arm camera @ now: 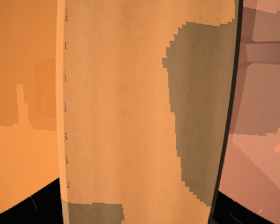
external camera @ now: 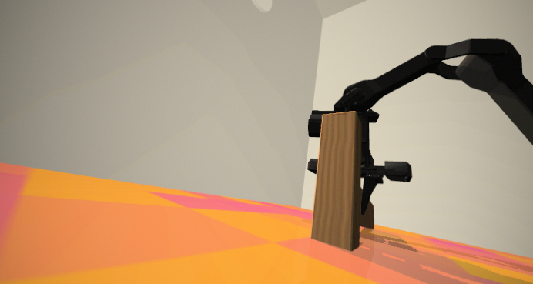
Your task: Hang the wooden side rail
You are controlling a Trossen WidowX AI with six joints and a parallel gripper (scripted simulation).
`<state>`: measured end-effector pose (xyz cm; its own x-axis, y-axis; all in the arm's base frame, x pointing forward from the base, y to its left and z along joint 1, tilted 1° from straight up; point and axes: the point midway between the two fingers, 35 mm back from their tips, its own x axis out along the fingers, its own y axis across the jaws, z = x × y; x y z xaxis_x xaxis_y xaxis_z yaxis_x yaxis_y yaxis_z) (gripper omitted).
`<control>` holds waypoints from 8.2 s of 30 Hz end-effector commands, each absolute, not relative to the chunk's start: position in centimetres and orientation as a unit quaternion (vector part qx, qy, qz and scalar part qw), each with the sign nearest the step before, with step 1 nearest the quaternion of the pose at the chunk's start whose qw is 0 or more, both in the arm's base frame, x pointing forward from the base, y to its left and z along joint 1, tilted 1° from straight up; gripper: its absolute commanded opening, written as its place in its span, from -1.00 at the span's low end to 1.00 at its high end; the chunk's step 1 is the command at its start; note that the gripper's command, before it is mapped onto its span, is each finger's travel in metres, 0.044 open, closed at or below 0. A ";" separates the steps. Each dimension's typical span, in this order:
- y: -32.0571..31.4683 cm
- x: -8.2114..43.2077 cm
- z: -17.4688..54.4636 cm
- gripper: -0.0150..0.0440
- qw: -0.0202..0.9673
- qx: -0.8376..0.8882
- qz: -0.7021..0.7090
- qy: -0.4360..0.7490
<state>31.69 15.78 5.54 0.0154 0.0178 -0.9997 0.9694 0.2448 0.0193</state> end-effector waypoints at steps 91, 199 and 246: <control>16.8 31.4 5.6 -0.49 0.559 0.446 -0.424 0.556; 17.8 31.4 5.9 -0.49 0.559 0.446 -0.424 0.556; 18.2 31.2 5.4 -0.49 0.559 0.446 -0.424 0.557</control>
